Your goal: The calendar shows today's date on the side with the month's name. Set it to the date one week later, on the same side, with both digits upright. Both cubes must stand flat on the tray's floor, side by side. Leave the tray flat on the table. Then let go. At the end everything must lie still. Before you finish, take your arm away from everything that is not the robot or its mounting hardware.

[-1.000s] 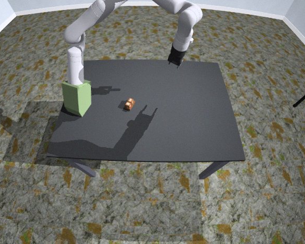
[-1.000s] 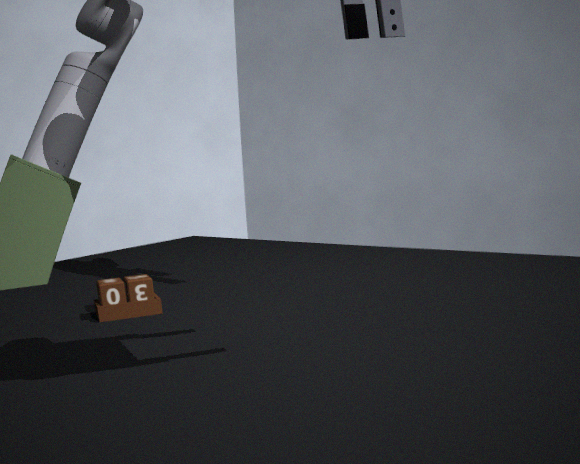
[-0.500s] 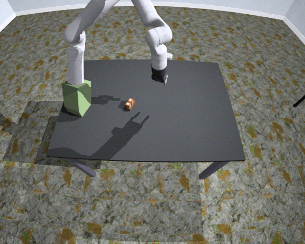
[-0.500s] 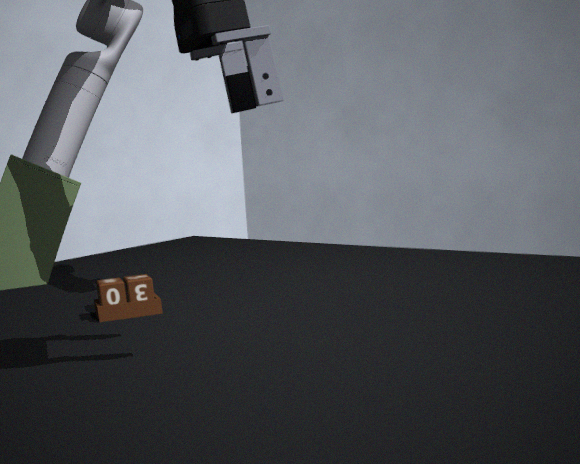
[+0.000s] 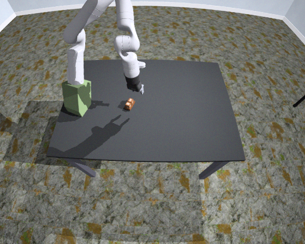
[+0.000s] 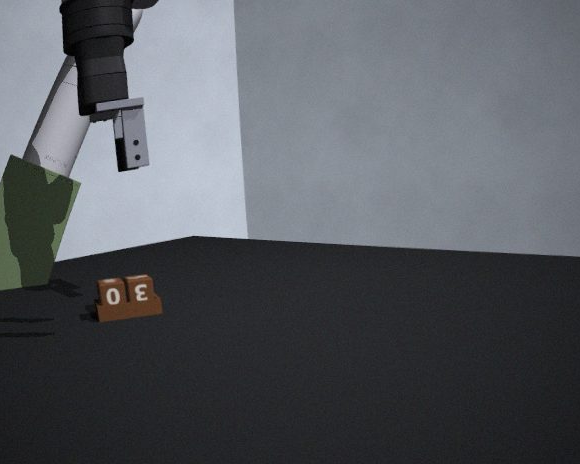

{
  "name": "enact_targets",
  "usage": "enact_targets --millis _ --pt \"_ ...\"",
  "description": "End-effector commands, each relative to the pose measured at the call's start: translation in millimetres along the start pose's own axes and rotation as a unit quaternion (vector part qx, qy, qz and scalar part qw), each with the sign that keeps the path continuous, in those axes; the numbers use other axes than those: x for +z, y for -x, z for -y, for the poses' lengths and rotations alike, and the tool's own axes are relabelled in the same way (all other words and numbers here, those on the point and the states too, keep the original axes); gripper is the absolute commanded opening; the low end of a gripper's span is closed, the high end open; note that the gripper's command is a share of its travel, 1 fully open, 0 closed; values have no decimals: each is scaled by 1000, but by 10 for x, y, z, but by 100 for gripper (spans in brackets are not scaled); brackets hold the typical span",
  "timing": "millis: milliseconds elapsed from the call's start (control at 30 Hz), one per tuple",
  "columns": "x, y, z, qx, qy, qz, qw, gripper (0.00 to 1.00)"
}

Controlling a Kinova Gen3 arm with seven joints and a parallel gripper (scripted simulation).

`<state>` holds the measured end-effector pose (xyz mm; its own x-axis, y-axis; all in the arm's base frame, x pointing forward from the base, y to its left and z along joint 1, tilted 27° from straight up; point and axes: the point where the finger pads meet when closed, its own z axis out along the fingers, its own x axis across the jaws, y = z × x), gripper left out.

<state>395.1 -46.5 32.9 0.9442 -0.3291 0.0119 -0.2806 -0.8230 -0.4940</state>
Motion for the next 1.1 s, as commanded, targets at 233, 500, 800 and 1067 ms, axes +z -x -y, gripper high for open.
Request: enact_targets --millis 233,500,800,1067 --pt "48 572 -237 4 24 12 1000 100" --pt "55 646 -266 3 28 14 1000 100" --pt "55 647 -267 3 28 14 1000 100" --pt "84 644 -268 2 28 14 1000 100"
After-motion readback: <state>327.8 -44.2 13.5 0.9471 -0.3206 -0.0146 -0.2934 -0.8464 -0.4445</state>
